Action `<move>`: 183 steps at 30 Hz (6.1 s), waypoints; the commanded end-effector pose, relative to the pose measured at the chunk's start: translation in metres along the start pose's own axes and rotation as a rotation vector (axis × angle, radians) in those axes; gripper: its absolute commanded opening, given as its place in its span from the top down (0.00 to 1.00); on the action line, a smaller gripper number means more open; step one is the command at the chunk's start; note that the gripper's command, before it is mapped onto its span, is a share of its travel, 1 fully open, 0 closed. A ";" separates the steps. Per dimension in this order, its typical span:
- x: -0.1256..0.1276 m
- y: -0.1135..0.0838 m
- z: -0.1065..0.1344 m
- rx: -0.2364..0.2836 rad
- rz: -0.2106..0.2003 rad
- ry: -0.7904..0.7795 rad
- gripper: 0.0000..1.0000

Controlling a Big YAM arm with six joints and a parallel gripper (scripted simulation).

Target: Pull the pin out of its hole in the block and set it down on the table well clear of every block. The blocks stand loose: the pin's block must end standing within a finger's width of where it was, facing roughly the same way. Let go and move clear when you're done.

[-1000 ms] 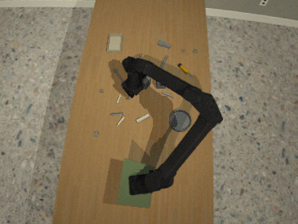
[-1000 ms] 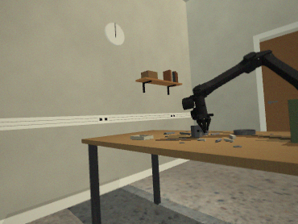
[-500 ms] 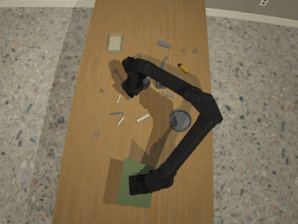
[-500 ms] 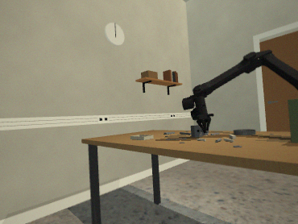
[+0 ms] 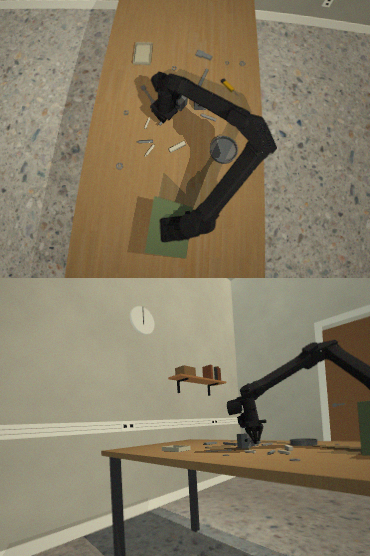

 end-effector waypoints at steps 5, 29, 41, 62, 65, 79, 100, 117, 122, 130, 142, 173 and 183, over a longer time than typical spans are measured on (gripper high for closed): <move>0.005 -0.011 0.008 -0.022 -0.022 -0.001 1.00; 0.007 -0.007 0.009 -0.033 -0.023 -0.006 1.00; 0.007 0.001 0.007 -0.028 -0.020 -0.016 1.00; 0.006 0.010 0.005 -0.018 -0.018 -0.023 1.00; 0.005 0.014 0.004 -0.012 -0.018 -0.021 1.00; 0.003 0.021 0.001 -0.002 -0.018 -0.013 1.00; 0.000 0.031 -0.002 0.004 -0.018 -0.011 1.00; 0.000 0.031 -0.005 0.002 -0.019 -0.008 1.00; 0.000 0.031 -0.005 0.001 -0.019 -0.007 1.00; -0.001 0.031 -0.006 0.000 -0.020 -0.004 1.00; 0.000 0.034 -0.008 -0.001 -0.020 -0.002 1.00; 0.001 0.039 -0.008 0.002 -0.020 -0.002 1.00; 0.000 0.042 -0.008 0.005 -0.020 -0.001 1.00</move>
Point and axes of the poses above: the point where the finger pads meet when closed, its own y axis out along the fingers, its own x axis across the jaws, z = x × y, the point moved 9 cm from there along -y, back along the fingers, and after that the axes turned 5 degrees about y, right-handed, at the moved point
